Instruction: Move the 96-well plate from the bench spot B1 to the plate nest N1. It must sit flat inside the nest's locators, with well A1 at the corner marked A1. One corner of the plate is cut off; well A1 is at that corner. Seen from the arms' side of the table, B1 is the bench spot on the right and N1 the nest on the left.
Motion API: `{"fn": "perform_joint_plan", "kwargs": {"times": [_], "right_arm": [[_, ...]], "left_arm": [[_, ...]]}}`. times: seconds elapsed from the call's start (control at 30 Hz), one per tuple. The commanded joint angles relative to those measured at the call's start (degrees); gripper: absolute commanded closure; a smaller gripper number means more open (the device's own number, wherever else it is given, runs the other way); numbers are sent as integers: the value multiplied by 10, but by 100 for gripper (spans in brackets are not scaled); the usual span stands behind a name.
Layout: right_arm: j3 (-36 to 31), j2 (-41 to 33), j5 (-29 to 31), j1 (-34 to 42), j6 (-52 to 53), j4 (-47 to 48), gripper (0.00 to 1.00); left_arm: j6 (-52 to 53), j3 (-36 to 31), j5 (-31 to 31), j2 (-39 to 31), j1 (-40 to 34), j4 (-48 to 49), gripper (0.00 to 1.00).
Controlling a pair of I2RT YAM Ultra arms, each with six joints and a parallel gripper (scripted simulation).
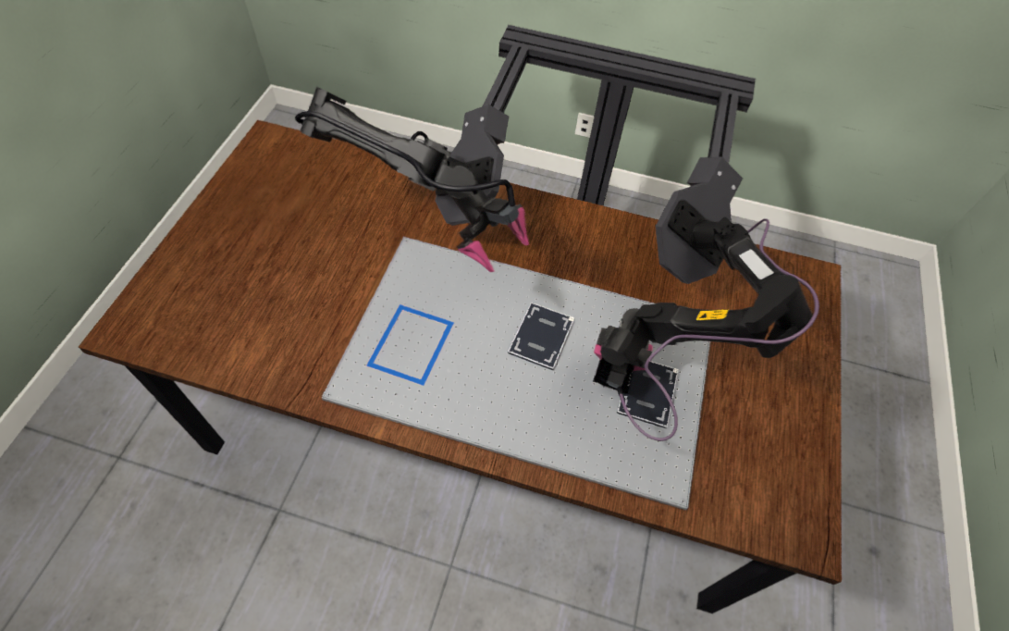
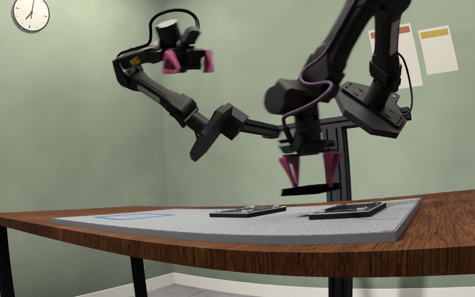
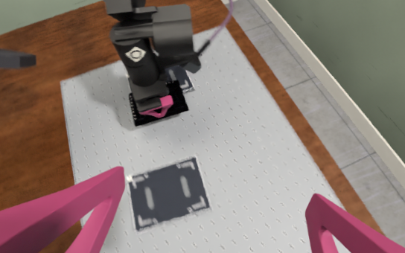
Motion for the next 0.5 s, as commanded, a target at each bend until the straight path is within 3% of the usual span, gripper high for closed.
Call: {"fn": "perform_joint_plan", "kwargs": {"times": [0.0, 0.27, 0.33, 0.47], "right_arm": [[24, 73, 36, 45, 67, 99, 0], [38, 288, 96, 126, 158, 230, 0], [38, 288, 96, 126, 158, 230, 0], [45, 421, 125, 160, 188, 286, 0]], "left_arm": [[65, -27, 18, -55, 26, 24, 22], [134, -62, 44, -157, 99, 19, 22], [134, -62, 44, -157, 99, 19, 22], [151, -71, 51, -186, 120, 20, 22]]}}
